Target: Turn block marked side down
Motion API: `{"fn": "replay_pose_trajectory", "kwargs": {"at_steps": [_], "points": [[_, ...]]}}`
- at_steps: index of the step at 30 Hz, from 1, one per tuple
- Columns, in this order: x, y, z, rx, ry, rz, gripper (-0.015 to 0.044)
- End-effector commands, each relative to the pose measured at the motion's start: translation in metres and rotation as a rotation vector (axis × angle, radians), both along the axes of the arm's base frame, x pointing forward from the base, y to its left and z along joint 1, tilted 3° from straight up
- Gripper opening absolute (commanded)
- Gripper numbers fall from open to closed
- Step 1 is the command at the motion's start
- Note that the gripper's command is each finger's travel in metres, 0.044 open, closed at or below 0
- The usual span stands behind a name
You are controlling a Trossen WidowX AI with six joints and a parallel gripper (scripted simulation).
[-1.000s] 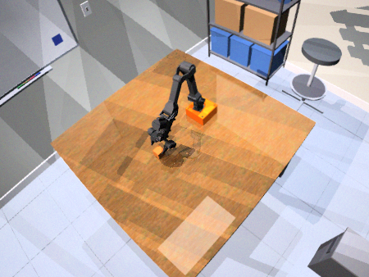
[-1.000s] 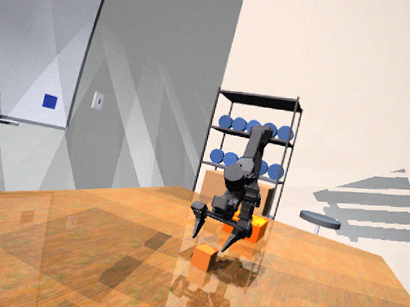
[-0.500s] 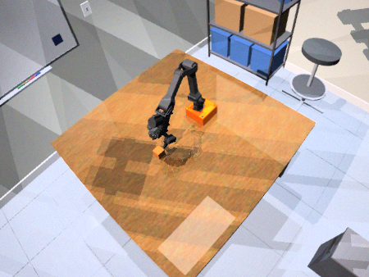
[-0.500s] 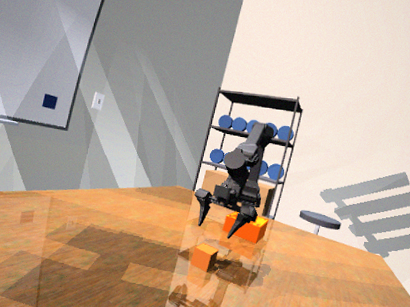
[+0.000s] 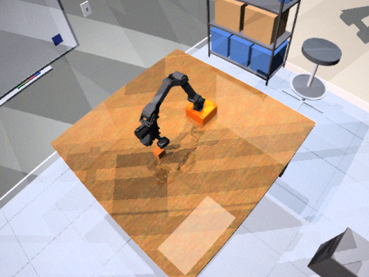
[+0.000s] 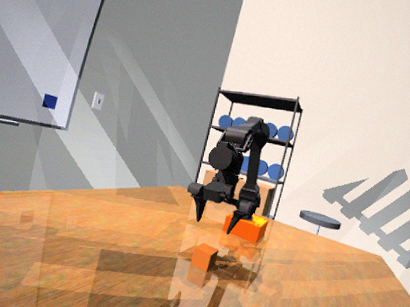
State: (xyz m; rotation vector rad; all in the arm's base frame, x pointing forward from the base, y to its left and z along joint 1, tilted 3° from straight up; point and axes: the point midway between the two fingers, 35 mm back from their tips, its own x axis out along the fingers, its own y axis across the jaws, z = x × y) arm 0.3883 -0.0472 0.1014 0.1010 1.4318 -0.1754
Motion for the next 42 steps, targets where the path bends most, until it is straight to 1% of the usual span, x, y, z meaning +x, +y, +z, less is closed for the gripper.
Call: {"fn": "replay_pose_trajectory", "kwargs": {"at_steps": [1, 5, 8, 9, 14, 17, 23, 42], "points": [[0.0, 0.0, 0.004, 0.019, 0.068, -0.008, 0.044], [0.001, 0.0, 0.001, 0.019, 0.068, -0.008, 0.044], [0.002, -0.001, -0.029, 0.019, 0.068, -0.008, 0.044], [0.002, -0.001, -0.031, 0.019, 0.068, -0.008, 0.044], [0.002, -0.001, -0.033, 0.019, 0.068, -0.008, 0.044], [0.003, -0.002, -0.045, 0.019, 0.068, -0.008, 0.044], [0.003, -0.002, -0.049, 0.019, 0.068, -0.008, 0.044], [0.005, -0.003, -0.079, 0.019, 0.068, -0.008, 0.044]]}}
